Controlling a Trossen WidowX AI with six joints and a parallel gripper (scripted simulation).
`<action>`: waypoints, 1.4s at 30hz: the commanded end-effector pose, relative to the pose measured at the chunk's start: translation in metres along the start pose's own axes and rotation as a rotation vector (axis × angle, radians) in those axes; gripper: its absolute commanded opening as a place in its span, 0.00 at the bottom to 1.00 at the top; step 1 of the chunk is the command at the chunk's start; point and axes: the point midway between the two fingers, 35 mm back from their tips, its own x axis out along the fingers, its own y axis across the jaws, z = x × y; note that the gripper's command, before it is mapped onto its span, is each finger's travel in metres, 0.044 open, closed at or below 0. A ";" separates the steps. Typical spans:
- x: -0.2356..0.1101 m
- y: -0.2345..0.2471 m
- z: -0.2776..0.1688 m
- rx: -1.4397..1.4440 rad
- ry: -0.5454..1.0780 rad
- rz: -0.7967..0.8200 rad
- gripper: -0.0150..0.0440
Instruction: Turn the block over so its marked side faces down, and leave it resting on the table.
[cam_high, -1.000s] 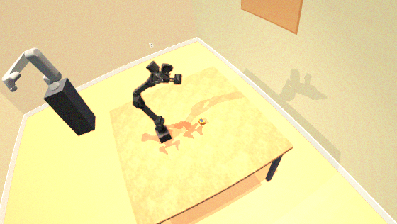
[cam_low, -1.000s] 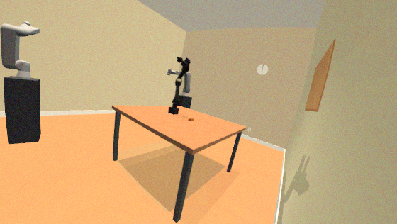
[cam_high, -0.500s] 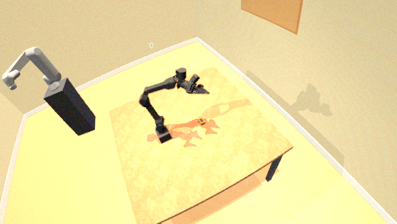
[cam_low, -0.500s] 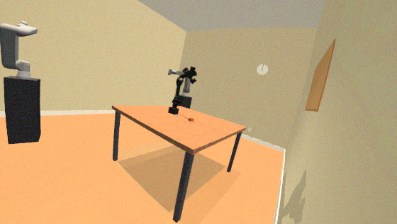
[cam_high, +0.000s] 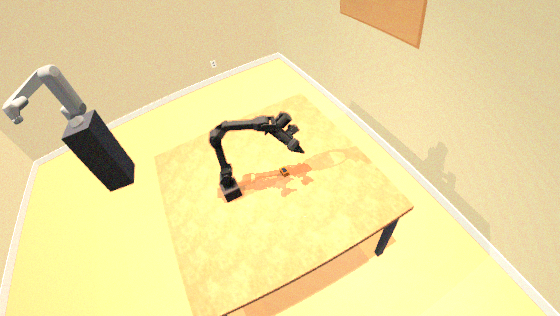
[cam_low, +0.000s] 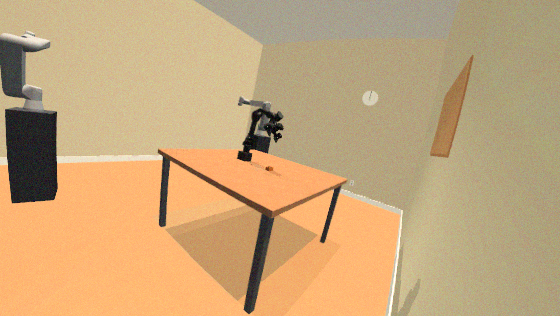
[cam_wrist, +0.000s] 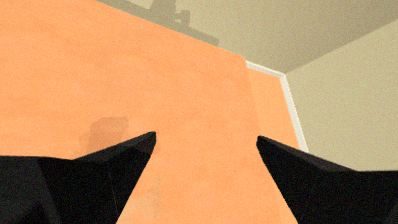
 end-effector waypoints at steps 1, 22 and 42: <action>0.031 0.061 -0.036 -0.011 0.169 0.199 1.00; 0.052 0.178 -0.124 0.012 0.572 0.522 1.00; 0.083 0.203 -0.148 0.012 0.572 0.523 1.00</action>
